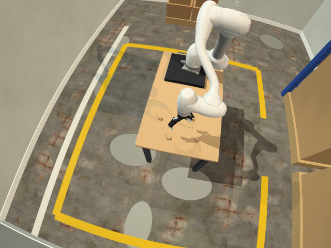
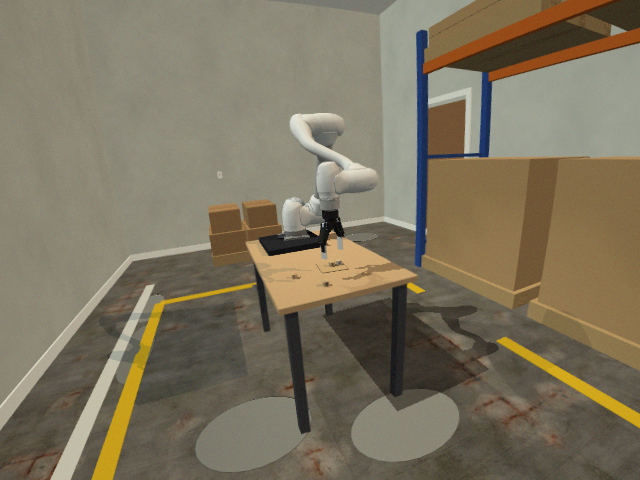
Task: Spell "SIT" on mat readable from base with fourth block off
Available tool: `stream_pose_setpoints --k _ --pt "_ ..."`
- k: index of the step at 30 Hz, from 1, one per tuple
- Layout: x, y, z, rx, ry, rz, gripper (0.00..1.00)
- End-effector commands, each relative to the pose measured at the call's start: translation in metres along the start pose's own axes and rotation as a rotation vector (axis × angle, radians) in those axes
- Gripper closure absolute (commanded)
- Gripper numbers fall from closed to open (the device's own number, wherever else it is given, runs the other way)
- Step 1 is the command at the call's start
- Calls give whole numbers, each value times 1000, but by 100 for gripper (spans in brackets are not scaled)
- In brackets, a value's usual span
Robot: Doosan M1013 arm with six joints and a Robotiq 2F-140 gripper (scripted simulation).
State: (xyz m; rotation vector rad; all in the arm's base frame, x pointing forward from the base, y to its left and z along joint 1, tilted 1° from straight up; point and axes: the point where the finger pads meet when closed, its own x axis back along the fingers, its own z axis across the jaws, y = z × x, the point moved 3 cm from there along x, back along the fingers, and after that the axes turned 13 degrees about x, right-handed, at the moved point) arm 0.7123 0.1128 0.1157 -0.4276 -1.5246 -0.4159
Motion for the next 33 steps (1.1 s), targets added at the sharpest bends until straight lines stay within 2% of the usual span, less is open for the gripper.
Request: stream_pose_setpoints --k 1,11,13,17,20,21,33 --pt "-1 1 -21 -138 -2 6 0" --pt "-6 -2 -78 -501 -3 5 0" --pt "-6 -2 -78 -501 -3 5 0" --pt "-9 -5 -101 -650 -3 5 0" --pt "-9 -5 -105 -671 -3 5 0" --pt "-9 -5 -105 -671 -3 5 63" --pt "-9 -5 -105 -671 -3 5 63"
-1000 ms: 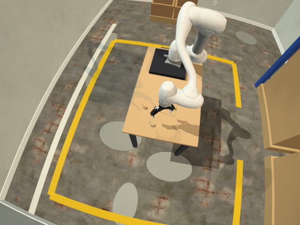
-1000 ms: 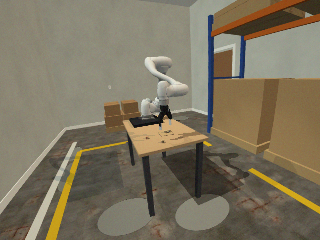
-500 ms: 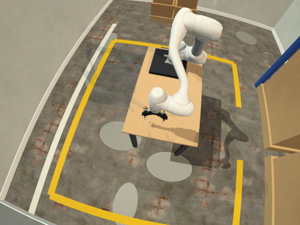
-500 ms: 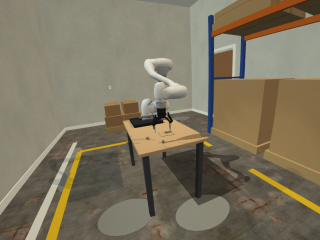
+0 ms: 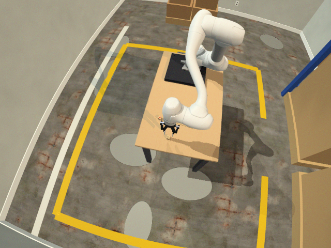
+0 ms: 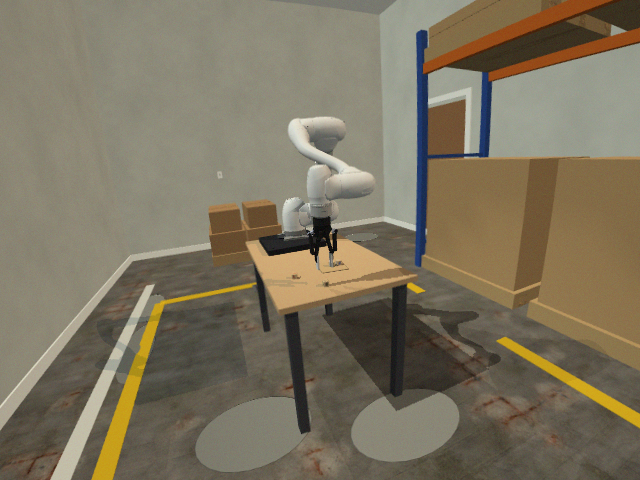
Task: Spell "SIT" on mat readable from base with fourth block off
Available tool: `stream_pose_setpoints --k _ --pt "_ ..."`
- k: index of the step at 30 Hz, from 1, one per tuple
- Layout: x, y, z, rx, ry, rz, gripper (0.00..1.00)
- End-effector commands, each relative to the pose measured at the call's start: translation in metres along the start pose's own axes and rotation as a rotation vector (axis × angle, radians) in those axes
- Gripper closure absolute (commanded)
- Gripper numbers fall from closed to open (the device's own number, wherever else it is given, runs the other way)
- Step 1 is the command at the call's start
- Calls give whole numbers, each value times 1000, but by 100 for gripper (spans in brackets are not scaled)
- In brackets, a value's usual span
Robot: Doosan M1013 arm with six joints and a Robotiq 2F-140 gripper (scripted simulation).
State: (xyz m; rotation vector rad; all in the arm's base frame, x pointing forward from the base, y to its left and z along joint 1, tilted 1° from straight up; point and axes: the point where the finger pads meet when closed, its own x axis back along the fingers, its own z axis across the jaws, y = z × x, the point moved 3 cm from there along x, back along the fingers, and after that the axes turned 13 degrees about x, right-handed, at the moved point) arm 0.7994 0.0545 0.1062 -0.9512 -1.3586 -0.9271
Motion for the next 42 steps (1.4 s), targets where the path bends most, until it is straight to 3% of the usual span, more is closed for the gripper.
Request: stream_pose_setpoints --k 1,42 --pt "0 0 0 0 0 0 63" --pt "-10 0 0 0 0 0 63"
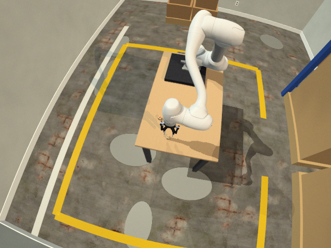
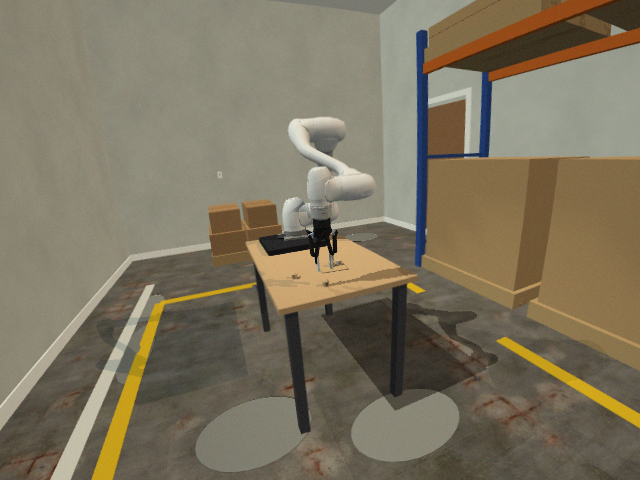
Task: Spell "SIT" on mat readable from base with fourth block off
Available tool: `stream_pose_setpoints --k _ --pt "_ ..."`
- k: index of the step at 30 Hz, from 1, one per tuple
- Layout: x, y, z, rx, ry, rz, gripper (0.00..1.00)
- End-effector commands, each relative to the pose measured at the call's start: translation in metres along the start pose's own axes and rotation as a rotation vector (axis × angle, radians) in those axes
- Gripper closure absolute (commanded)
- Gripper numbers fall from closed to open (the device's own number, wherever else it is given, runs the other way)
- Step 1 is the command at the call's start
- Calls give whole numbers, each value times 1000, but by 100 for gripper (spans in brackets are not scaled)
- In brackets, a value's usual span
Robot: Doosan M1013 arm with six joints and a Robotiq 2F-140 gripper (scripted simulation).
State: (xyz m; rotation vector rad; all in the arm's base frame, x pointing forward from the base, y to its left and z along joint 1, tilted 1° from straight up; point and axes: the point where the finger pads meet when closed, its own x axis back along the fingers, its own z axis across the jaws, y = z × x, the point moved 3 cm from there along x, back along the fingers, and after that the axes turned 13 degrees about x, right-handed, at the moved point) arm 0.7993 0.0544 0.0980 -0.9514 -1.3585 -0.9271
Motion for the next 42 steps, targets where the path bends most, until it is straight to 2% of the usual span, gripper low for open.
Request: stream_pose_setpoints --k 1,21,42 --pt "-3 0 0 0 0 0 63" --pt "-31 0 0 0 0 0 63" --pt "-43 0 0 0 0 0 63"
